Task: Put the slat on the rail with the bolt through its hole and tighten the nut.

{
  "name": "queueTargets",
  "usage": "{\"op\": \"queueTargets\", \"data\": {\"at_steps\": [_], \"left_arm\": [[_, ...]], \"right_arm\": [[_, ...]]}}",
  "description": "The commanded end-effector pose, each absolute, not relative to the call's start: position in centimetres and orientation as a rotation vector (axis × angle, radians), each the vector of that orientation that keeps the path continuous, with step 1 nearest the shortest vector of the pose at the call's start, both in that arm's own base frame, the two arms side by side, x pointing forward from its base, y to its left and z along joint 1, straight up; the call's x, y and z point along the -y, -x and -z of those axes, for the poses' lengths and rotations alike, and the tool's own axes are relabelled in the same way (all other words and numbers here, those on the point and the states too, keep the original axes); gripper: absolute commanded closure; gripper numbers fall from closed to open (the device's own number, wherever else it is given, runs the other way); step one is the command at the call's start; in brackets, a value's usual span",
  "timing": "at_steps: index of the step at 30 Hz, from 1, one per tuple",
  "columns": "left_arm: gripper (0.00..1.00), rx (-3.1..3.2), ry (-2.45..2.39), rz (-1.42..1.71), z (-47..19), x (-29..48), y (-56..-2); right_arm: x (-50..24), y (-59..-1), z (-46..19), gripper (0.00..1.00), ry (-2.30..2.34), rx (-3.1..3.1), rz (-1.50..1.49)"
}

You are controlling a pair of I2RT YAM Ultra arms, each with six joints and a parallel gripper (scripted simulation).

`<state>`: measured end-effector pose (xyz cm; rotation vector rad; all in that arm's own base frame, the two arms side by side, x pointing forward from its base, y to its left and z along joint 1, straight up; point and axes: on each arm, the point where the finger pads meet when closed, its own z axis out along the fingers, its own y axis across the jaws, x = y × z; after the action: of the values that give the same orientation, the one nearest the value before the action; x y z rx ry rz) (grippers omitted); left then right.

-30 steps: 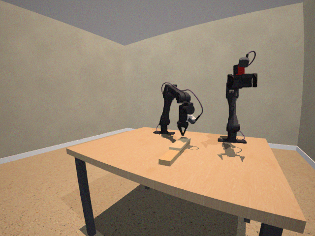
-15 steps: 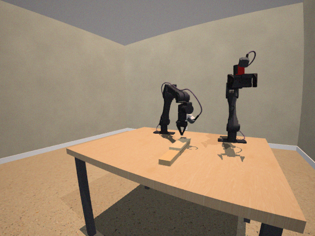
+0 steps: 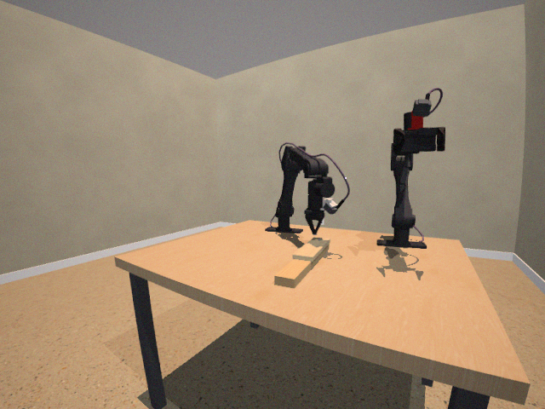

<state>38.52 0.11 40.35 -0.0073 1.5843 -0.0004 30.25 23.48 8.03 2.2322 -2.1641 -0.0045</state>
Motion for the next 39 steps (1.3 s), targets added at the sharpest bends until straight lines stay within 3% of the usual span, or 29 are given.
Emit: {"op": "queueTargets", "data": {"at_steps": [1, 39], "left_arm": [[0.0, -1.558, 0.0, 0.0, -41.2, -0.1, -38.1], [0.0, -1.558, 0.0, 0.0, -41.2, -0.1, -38.1]], "right_arm": [[-24.3, -30.3, -9.7, 0.88, -2.265, 2.193, -0.002], [-25.6, -29.4, -9.1, 0.88, -2.268, 2.193, -0.002]]}}
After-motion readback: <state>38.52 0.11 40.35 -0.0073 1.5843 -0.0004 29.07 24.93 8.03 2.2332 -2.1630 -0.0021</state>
